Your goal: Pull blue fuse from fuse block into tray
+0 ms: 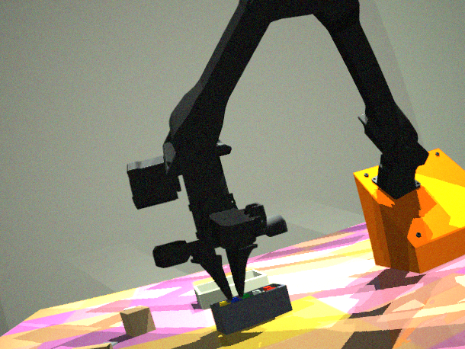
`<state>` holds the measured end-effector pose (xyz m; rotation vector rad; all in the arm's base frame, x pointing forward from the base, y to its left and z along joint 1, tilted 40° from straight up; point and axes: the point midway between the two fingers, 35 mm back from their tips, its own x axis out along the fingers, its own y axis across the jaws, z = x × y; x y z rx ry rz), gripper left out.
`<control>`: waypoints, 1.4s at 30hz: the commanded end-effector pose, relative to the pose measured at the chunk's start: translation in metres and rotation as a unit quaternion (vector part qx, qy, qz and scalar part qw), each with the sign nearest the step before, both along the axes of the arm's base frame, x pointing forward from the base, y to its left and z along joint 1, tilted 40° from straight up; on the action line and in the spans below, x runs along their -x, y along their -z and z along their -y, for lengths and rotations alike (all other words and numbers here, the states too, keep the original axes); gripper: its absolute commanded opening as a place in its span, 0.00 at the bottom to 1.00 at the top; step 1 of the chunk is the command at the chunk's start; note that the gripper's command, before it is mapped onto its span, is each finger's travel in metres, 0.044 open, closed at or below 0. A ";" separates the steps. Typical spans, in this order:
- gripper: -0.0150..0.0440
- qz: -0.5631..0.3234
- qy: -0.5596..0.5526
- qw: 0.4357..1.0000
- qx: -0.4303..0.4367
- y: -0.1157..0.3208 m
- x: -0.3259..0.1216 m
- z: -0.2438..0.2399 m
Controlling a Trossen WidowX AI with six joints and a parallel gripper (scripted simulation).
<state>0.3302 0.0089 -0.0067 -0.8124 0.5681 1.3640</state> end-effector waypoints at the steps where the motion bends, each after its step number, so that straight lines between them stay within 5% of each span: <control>1: 0.36 -0.001 0.001 1.000 -0.004 0.003 0.000 -0.004; 11: 0.36 -0.001 0.001 1.000 -0.004 0.005 -0.001 -0.006; 21: 0.25 -0.001 -0.001 1.000 0.000 0.005 0.000 -0.004; 42: 0.25 -0.001 0.000 1.000 -0.001 -0.001 0.000 0.001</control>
